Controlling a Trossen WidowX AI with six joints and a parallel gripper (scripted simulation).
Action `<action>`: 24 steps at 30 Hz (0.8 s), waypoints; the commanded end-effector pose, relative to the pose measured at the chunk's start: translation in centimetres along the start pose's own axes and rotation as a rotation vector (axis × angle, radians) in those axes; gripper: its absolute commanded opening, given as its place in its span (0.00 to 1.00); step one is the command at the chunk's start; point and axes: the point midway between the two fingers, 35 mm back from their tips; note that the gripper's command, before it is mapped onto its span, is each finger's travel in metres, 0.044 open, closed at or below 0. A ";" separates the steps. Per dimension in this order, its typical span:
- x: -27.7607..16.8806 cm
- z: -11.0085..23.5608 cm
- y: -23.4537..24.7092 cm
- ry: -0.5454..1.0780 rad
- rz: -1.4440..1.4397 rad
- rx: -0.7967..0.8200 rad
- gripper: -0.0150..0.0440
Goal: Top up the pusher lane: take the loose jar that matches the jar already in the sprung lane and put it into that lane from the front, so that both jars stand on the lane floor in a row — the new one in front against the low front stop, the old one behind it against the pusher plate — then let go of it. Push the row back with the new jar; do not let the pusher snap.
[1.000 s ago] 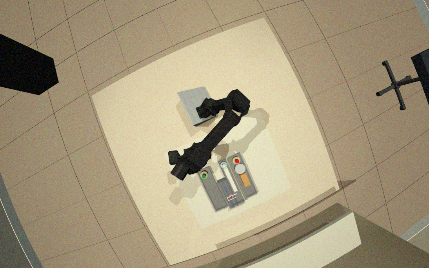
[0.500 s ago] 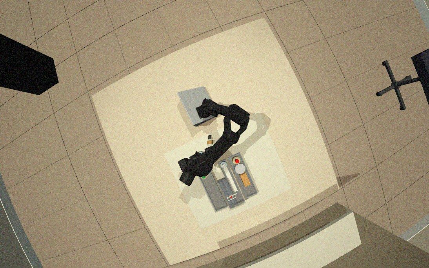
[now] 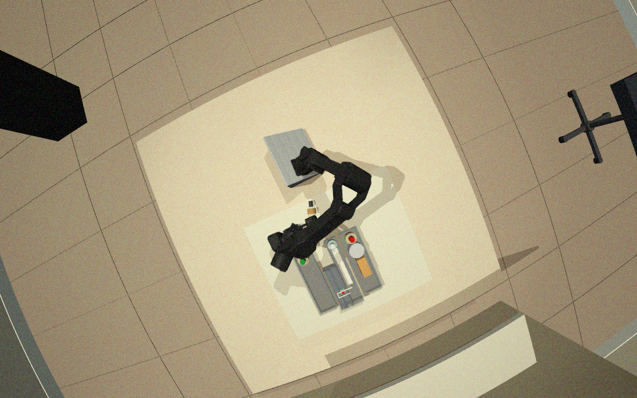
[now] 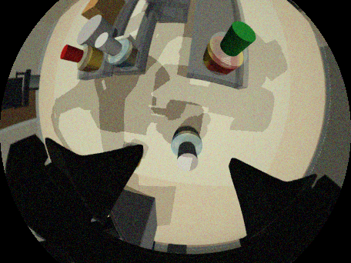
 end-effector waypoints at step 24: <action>-0.1 -3.5 0.1 -0.002 -0.007 0.008 0.82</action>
Point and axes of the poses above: the point midway between the two fingers, 35 mm back from their tips, its own z axis back along the fingers, its own y axis across the jaws, x = y × z, and after that the axes turned 13 degrees about z, right-handed
